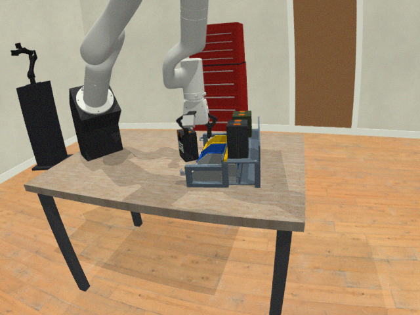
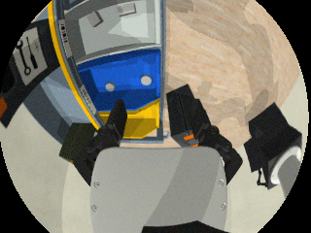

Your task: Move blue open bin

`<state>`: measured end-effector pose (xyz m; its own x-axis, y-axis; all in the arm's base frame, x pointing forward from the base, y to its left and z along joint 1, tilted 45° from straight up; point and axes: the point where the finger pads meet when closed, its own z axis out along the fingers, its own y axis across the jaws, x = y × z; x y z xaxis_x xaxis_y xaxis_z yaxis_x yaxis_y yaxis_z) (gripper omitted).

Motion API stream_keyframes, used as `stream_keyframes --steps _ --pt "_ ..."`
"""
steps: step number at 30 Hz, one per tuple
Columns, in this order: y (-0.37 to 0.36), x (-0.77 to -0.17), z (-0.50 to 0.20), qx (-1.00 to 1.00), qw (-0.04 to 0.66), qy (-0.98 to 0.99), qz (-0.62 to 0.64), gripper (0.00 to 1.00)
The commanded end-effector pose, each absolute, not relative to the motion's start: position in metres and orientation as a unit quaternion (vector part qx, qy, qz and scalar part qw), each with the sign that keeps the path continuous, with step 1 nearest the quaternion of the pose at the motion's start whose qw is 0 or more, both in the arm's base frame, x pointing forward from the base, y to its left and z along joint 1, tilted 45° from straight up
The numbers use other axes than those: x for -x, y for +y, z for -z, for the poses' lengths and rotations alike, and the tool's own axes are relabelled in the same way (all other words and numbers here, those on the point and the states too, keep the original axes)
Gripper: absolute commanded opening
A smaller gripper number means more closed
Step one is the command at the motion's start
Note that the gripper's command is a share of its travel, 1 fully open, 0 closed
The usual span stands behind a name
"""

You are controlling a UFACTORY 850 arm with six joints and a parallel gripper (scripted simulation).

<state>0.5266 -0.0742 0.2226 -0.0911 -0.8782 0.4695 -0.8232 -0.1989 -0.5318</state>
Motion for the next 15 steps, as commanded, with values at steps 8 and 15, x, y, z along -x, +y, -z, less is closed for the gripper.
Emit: stream_keyframes --steps 8,15 --pt "-0.074 -0.527 -0.223 0.673 0.036 0.632 0.383 1.00" --pt "-0.086 -0.543 -0.201 0.673 0.036 0.632 0.383 1.00"
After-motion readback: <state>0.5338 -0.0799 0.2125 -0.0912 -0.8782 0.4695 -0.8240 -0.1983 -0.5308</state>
